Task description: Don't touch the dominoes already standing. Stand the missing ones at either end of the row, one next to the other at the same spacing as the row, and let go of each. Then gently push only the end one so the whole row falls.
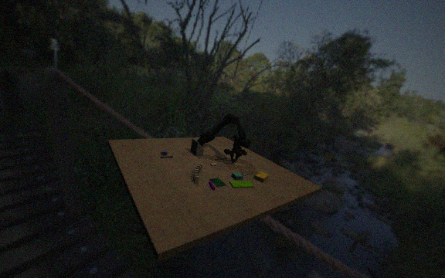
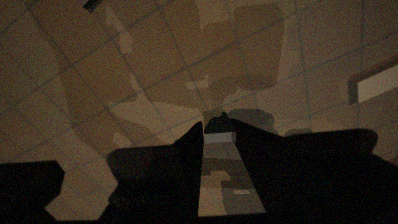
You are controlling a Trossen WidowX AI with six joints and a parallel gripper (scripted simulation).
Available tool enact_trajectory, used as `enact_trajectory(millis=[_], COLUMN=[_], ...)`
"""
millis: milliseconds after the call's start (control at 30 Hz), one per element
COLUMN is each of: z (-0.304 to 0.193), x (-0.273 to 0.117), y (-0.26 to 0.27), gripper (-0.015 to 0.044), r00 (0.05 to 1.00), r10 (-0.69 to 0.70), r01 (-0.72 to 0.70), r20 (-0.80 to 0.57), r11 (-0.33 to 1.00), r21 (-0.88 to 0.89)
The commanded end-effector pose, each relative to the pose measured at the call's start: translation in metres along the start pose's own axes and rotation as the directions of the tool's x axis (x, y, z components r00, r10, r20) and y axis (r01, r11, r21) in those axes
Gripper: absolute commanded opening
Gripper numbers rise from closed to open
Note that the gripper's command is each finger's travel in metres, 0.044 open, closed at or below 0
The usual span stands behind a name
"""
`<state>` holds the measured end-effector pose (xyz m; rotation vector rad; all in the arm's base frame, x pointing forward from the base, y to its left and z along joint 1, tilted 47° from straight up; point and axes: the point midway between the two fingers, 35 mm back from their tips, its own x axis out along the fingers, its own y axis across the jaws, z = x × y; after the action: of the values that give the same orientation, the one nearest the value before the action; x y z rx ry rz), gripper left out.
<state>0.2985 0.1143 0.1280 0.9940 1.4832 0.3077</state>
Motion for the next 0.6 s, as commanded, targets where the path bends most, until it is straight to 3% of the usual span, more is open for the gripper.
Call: enact_trajectory(millis=[0,300,567], z=[0.0,0.002,0.005], x=[0.001,-0.008,-0.114], y=[-0.002,-0.002,-0.001], gripper=[0.0107,0.0107,0.0107], r00=[1.0,1.0,1.0], r10=[-0.006,-0.011,-0.018], r01=[0.006,0.011,0.018], r20=[-0.001,-0.002,0.003], r11=[1.0,1.0,1.0], r21=[0.009,0.001,0.003])
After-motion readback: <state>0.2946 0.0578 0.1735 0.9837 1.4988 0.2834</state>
